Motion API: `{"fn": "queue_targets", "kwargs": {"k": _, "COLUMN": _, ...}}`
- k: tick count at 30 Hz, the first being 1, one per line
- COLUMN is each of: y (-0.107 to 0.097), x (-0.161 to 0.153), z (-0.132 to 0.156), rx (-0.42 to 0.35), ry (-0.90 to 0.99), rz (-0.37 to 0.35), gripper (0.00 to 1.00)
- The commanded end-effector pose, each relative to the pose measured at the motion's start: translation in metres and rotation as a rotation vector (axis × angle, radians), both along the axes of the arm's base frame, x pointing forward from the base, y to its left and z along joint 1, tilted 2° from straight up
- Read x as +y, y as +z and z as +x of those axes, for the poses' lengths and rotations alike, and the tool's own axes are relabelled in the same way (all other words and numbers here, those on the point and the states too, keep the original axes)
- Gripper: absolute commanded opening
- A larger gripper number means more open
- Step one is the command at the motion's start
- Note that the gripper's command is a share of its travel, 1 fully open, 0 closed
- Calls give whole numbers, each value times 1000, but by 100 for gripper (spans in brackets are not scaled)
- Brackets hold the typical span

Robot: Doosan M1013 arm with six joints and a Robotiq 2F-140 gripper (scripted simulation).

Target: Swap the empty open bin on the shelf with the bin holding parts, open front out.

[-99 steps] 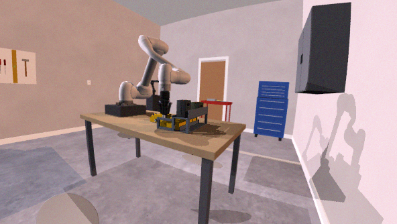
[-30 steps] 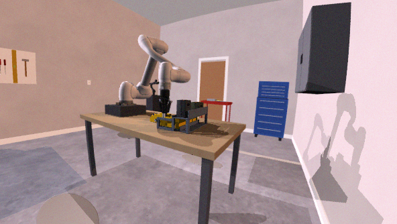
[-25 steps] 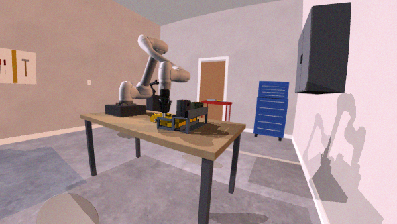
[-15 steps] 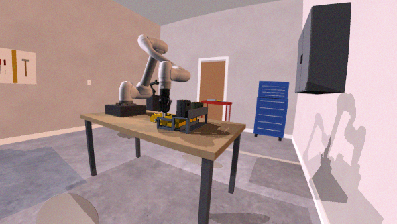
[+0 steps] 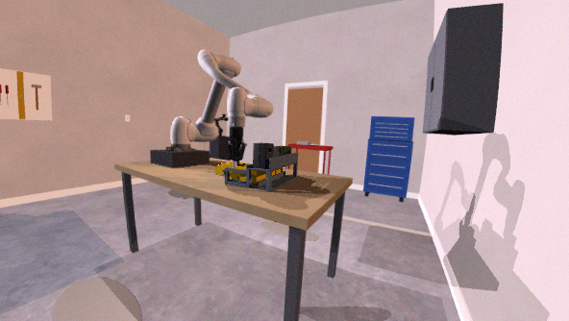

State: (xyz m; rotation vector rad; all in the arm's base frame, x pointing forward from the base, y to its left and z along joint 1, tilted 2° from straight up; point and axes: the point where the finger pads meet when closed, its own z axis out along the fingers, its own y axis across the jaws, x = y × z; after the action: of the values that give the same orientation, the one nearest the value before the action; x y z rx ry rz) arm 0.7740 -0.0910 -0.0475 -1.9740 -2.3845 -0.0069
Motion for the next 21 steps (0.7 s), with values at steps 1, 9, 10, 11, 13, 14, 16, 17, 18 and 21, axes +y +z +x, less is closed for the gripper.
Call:
{"fn": "queue_targets", "kwargs": {"k": 1, "y": 5, "x": 0, "z": 1, "rx": -2, "ry": 3, "rz": -4, "gripper": 10}}
{"fn": "queue_targets", "kwargs": {"k": 9, "y": 5, "x": 0, "z": 1, "rx": -2, "ry": 3, "rz": -4, "gripper": 10}}
{"fn": "queue_targets", "kwargs": {"k": 10, "y": 5, "x": 0, "z": 1, "rx": -2, "ry": 3, "rz": -4, "gripper": 10}}
{"fn": "queue_targets", "kwargs": {"k": 11, "y": 5, "x": 0, "z": 1, "rx": -2, "ry": 3, "rz": -4, "gripper": 10}}
{"fn": "queue_targets", "kwargs": {"k": 13, "y": 5, "x": 0, "z": 0, "rx": -2, "ry": 3, "rz": -4, "gripper": 10}}
{"fn": "queue_targets", "kwargs": {"k": 14, "y": 5, "x": 0, "z": 0, "rx": -2, "ry": 3, "rz": -4, "gripper": 10}}
{"fn": "queue_targets", "kwargs": {"k": 16, "y": 5, "x": 0, "z": 0, "rx": -2, "ry": 3, "rz": -4, "gripper": 10}}
{"fn": "queue_targets", "kwargs": {"k": 17, "y": 5, "x": 0, "z": 0, "rx": -2, "ry": 3, "rz": -4, "gripper": 10}}
{"fn": "queue_targets", "kwargs": {"k": 18, "y": 5, "x": 0, "z": -1, "rx": -2, "ry": 3, "rz": -4, "gripper": 10}}
{"fn": "queue_targets", "kwargs": {"k": 21, "y": 5, "x": -1, "z": -3, "rx": -2, "ry": 3, "rz": -4, "gripper": 10}}
